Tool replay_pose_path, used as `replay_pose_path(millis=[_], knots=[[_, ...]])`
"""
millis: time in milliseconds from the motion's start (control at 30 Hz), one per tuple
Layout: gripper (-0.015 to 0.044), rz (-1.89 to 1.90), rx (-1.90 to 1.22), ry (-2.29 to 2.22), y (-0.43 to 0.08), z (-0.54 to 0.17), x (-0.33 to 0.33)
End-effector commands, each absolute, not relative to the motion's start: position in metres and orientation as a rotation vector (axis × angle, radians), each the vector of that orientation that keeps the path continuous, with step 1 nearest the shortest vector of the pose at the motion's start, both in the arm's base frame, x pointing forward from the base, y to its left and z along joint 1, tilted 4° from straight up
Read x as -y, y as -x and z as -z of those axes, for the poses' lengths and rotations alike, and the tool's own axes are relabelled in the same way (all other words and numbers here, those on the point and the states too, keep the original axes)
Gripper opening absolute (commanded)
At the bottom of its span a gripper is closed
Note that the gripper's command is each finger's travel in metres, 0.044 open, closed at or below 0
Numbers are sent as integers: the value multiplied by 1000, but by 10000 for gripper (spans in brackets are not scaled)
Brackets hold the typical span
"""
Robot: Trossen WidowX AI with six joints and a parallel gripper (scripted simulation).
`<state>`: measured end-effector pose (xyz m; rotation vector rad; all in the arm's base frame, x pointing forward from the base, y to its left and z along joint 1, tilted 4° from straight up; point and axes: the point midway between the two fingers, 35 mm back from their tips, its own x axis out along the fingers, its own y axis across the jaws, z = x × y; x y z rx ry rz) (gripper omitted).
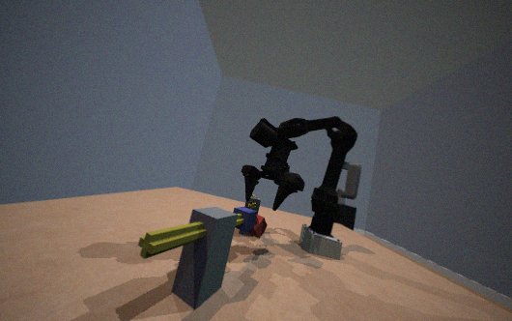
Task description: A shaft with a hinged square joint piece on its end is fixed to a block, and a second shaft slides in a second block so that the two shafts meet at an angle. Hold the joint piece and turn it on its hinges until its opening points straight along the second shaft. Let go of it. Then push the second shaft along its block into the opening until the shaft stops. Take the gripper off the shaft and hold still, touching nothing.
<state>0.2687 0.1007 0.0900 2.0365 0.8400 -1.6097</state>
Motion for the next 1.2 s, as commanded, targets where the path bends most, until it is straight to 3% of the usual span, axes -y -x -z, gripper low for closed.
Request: replay_pose_path(millis=[0, 367, 1167], knots=[[440, 1625, -843, -2032, -267, -73, -102], [440, 1626, -843, -2032, -261, -22, -102], [440, 1625, -844, -2033, -265, 8, -109]])
